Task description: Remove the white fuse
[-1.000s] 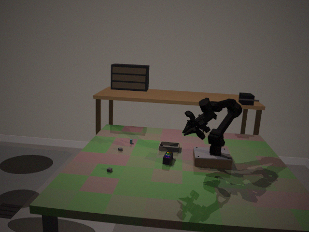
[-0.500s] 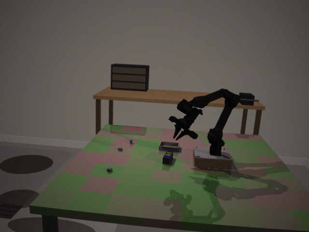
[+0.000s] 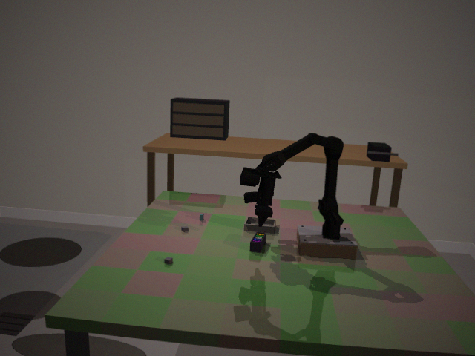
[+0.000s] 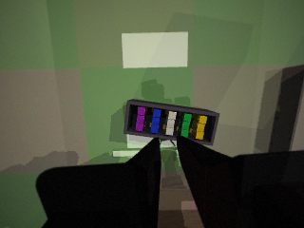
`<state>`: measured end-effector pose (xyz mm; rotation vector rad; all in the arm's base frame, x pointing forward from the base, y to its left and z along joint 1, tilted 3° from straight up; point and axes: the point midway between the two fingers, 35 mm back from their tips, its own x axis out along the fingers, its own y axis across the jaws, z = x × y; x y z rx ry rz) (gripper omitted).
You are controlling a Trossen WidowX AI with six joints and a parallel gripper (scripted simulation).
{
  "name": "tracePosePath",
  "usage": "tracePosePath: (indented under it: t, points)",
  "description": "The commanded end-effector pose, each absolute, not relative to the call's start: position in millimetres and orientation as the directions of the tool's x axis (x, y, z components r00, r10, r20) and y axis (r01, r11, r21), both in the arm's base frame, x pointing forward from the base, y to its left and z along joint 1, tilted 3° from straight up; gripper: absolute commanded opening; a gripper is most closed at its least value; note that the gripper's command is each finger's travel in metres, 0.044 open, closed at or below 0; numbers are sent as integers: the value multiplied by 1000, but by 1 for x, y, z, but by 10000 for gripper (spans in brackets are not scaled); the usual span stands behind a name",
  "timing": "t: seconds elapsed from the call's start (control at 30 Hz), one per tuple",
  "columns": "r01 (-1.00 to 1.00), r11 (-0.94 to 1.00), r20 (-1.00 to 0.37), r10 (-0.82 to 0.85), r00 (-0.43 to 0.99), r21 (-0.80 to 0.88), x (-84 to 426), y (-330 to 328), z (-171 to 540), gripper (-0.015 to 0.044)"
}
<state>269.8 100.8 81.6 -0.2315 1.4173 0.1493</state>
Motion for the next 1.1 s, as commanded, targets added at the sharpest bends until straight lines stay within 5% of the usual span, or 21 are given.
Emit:
tracePosePath:
  t: [0.0, 1.07]
  points:
    - [-18, 999, -998, -40, 47, -40, 277, 87, 65, 69]
    - [-18, 999, -998, -39, 47, -40, 280, 90, 44, 69]
